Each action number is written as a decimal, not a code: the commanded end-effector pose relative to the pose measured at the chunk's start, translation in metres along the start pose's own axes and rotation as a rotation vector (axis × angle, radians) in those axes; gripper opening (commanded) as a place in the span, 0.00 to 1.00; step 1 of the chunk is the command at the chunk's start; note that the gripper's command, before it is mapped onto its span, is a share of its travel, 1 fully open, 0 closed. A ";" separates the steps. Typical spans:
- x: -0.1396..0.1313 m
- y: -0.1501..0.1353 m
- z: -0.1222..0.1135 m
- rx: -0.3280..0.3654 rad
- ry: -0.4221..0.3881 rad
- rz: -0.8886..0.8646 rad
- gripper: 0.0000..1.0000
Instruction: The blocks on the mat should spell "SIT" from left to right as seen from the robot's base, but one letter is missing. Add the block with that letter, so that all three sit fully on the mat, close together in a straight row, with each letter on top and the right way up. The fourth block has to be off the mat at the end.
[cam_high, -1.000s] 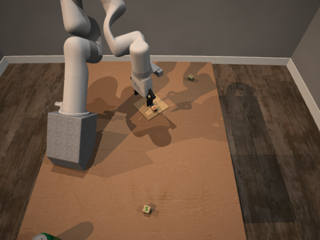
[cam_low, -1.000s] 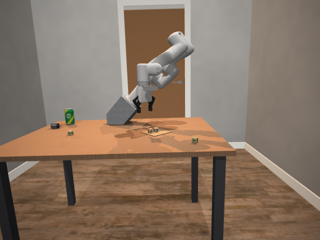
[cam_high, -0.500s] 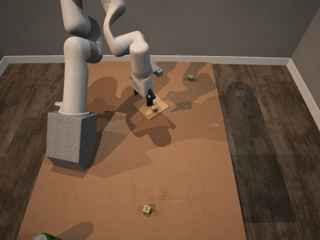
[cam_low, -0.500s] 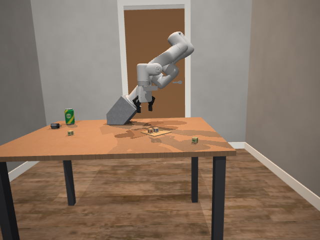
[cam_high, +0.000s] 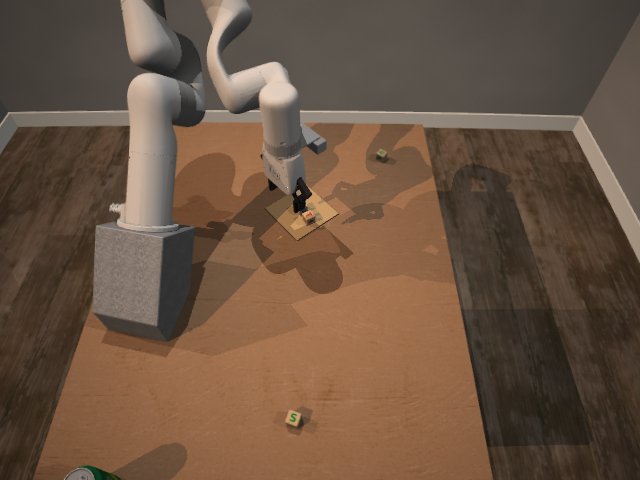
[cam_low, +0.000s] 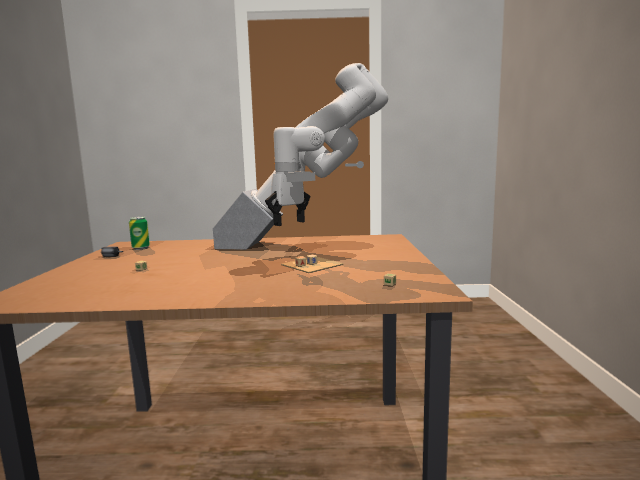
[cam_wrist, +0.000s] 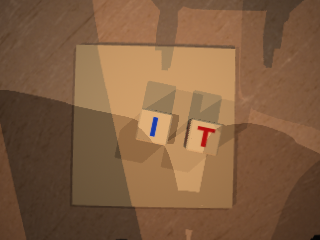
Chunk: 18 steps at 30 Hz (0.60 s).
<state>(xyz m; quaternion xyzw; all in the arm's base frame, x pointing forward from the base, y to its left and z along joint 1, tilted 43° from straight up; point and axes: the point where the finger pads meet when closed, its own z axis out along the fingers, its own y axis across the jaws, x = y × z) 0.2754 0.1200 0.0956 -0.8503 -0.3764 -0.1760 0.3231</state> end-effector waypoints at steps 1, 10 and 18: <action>0.001 0.001 -0.001 -0.002 0.002 0.000 1.00; -0.004 0.025 -0.001 -0.003 0.001 0.000 1.00; -0.008 0.042 -0.001 -0.004 0.002 0.000 1.00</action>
